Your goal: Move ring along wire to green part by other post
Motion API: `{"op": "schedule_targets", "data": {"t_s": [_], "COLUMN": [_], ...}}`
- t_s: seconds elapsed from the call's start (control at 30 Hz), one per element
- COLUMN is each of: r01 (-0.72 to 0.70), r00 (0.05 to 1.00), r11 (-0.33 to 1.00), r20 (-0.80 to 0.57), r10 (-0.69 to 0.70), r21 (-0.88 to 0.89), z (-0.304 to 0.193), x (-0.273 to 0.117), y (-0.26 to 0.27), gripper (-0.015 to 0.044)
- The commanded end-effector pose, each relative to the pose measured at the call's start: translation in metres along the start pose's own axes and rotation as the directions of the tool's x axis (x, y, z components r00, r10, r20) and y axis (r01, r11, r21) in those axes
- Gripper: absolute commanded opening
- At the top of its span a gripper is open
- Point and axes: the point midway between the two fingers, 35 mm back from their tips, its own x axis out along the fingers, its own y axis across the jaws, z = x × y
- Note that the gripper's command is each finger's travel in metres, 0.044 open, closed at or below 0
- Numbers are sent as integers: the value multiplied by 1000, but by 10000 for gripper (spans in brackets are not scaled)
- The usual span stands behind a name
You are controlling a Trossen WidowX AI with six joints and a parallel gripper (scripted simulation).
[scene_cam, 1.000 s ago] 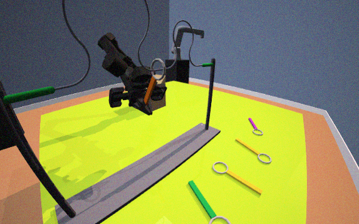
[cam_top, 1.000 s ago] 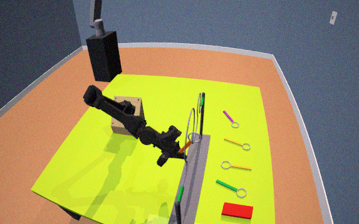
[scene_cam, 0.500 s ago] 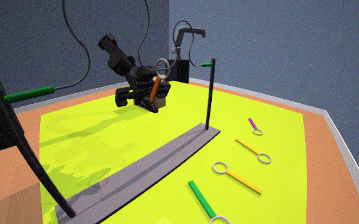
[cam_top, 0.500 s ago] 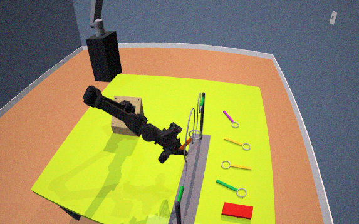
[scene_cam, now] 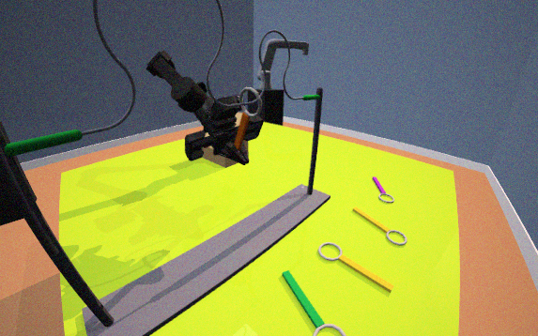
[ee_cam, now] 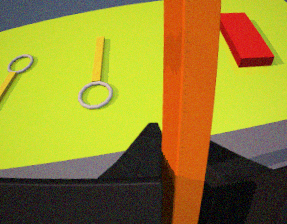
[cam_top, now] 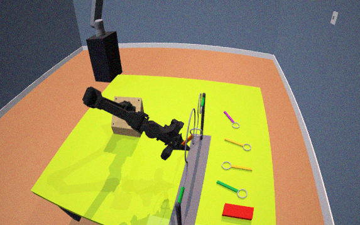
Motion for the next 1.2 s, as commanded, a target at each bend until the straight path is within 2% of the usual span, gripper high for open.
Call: {"op": "schedule_targets", "data": {"t_s": [0.0, 0.57, 1.17], "r01": [-26, -185, -334], "r00": [1000, 979, 914], "r11": [998, 918, 657], "r20": [-10, -12, 62], "r10": [26, 201, 401], "r21": [53, 351, 675], "z": [-1, 9, 43], "x": [-1, -14, -39], "y": [10, 62, 113], "gripper": [-150, -150, -150]}}
